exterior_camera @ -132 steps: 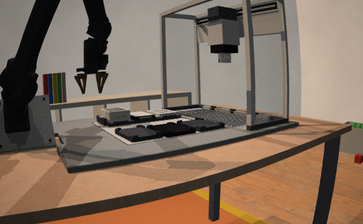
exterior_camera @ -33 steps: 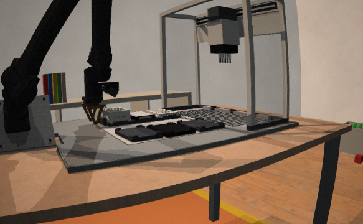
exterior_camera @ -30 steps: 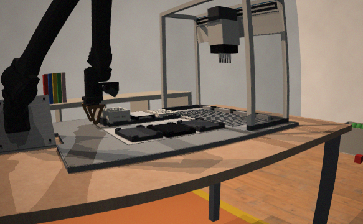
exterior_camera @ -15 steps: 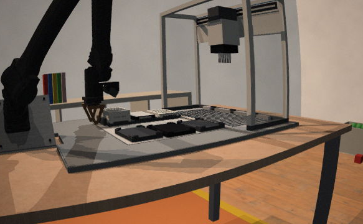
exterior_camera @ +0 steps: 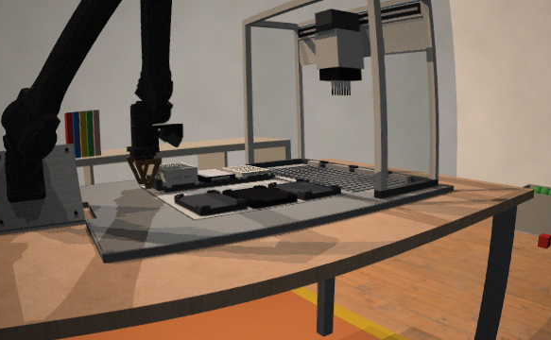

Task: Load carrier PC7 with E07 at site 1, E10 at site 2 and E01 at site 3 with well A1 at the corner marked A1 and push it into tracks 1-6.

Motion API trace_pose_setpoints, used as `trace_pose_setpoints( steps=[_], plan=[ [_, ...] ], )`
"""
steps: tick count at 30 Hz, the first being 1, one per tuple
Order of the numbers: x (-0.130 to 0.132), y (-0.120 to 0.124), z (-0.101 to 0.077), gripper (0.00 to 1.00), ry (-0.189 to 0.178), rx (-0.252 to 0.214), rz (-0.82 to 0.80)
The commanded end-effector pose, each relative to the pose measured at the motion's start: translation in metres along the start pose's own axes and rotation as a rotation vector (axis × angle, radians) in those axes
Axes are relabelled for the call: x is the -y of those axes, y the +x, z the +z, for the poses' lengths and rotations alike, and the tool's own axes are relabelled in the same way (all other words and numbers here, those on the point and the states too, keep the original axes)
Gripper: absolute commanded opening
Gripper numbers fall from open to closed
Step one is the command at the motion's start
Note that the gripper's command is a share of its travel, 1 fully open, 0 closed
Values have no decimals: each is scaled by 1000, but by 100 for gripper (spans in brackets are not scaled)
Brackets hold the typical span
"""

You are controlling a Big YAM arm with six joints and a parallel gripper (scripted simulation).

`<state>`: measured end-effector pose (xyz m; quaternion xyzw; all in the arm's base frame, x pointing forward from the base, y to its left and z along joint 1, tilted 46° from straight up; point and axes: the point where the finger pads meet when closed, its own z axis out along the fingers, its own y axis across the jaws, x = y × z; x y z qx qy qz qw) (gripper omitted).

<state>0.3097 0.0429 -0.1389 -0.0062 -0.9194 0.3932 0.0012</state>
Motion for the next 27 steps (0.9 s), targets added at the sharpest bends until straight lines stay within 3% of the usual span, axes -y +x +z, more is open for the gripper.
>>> trace_pose_setpoints(
  steps=[1,27],
  plan=[
    [-6,-23,-10,80,-16,29,15],
    [-4,-33,-8,80,-15,23,22]
  ],
)
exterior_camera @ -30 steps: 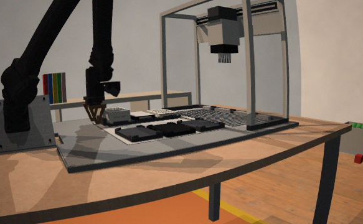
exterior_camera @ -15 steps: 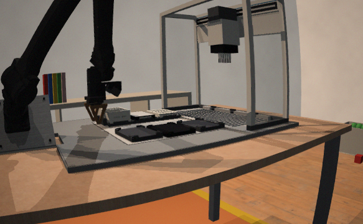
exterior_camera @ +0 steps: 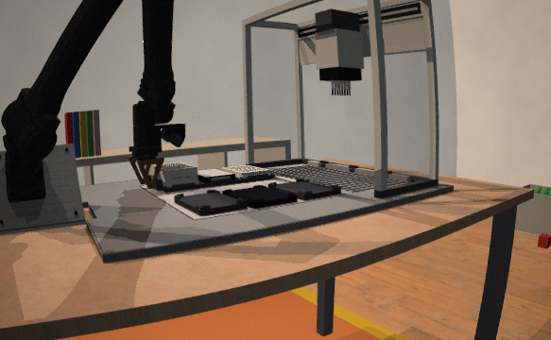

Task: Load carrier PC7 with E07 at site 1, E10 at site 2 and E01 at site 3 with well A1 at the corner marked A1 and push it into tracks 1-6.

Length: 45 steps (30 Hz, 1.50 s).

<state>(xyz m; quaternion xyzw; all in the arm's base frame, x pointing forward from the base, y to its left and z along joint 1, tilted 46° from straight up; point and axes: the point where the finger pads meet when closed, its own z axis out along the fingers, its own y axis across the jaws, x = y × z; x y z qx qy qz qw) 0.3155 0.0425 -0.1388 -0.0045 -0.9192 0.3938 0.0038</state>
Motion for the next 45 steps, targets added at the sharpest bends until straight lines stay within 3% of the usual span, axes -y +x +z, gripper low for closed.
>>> trace_pose_setpoints(
  steps=[1,45],
  plan=[
    [-4,-27,-8,80,-16,25,26],
    [-5,-45,-9,80,-21,33,34]
  ],
)
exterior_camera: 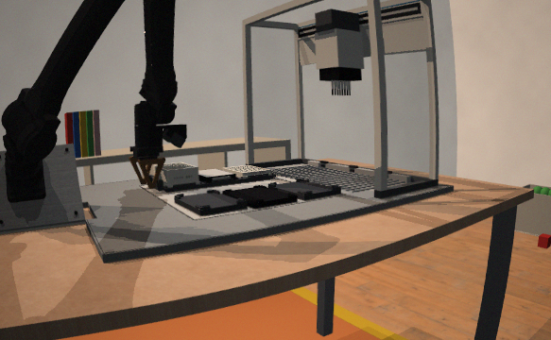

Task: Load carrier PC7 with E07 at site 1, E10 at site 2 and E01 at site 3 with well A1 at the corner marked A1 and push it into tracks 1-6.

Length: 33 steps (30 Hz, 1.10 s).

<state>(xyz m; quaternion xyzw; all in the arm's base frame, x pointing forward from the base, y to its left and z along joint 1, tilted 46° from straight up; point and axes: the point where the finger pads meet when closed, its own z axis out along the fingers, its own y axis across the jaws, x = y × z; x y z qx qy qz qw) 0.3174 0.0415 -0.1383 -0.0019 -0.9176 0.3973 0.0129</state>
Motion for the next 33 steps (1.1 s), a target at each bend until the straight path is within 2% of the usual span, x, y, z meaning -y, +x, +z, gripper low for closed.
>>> trace_pose_setpoints(
  steps=[1,33],
  plan=[
    [-6,-43,-10,80,-29,48,46],
    [-3,-56,-13,80,-30,50,66]
  ],
)
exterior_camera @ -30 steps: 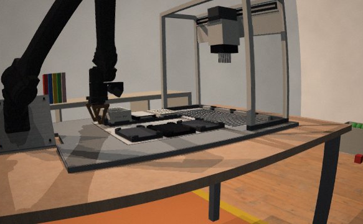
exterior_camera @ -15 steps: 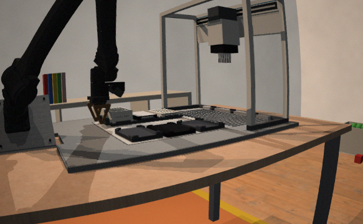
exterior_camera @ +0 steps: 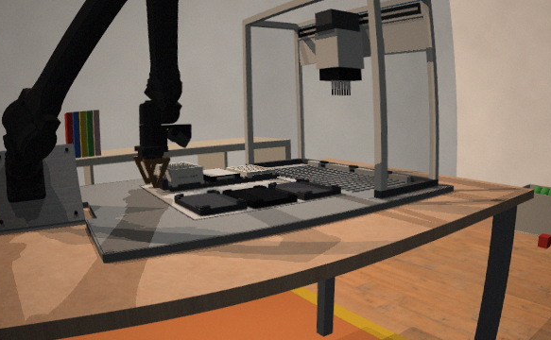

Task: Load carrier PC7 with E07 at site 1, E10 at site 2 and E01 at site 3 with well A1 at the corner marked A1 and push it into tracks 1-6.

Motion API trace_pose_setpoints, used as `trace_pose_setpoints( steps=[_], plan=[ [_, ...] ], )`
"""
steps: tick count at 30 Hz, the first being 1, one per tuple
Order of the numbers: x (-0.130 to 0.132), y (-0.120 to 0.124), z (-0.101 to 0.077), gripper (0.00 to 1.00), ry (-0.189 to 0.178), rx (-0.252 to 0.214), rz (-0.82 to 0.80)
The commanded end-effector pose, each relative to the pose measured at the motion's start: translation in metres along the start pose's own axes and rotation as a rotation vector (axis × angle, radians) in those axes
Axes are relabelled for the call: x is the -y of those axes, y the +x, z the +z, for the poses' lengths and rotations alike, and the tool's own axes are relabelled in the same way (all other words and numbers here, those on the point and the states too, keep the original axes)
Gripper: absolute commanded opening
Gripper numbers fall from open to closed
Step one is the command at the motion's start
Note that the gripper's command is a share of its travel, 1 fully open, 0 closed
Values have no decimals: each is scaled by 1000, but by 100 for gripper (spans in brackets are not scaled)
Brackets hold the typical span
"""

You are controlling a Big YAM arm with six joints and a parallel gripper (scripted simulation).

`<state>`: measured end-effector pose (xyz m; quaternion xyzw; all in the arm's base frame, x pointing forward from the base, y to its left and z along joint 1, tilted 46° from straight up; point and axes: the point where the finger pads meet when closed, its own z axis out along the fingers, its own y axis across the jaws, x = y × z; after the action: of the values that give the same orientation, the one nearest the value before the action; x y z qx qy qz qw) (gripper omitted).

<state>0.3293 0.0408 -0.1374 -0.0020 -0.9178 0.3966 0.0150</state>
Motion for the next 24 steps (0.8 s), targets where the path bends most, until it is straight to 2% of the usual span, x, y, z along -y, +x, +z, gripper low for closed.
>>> trace_pose_setpoints(
  steps=[1,24],
  plan=[
    [-4,-44,-13,80,-29,55,69],
    [-3,-52,-15,80,-29,54,89]
  ],
)
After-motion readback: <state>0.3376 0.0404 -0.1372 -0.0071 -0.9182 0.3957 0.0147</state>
